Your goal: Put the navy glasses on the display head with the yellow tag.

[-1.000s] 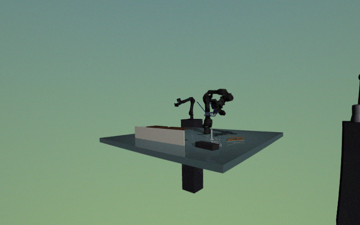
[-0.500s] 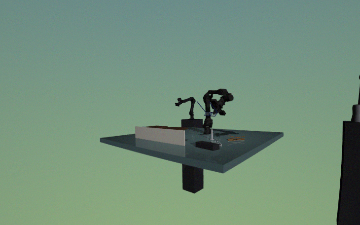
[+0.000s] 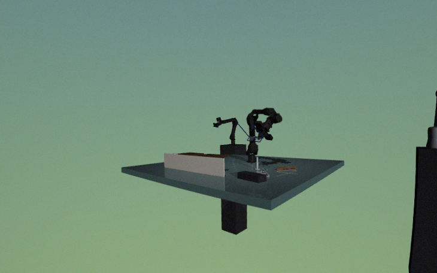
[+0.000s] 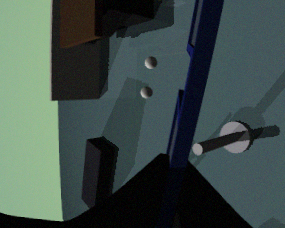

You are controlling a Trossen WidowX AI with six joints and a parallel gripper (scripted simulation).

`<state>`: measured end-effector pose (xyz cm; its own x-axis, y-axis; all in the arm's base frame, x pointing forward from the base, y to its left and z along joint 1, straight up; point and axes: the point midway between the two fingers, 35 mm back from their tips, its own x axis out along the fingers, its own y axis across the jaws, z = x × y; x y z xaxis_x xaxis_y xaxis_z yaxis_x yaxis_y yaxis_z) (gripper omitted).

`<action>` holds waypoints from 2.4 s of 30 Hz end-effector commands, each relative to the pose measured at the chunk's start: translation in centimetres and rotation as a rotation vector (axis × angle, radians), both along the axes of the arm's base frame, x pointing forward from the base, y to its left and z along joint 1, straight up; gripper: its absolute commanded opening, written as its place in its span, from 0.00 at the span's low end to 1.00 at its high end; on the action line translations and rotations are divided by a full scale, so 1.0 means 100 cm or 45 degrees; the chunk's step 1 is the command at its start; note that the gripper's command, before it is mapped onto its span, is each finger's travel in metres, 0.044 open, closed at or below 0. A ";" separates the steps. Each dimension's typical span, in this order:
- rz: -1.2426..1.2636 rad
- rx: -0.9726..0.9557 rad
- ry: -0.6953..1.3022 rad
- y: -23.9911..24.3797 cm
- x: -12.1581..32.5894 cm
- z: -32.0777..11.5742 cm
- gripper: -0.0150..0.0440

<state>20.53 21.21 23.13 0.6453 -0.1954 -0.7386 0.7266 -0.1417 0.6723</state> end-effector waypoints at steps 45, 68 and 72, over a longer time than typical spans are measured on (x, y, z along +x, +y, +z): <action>0.241 0.068 0.860 -0.140 0.055 -0.067 0.25; 0.303 0.138 0.876 -0.156 0.057 -0.090 0.25; 0.302 0.134 0.877 -0.156 0.057 -0.095 0.25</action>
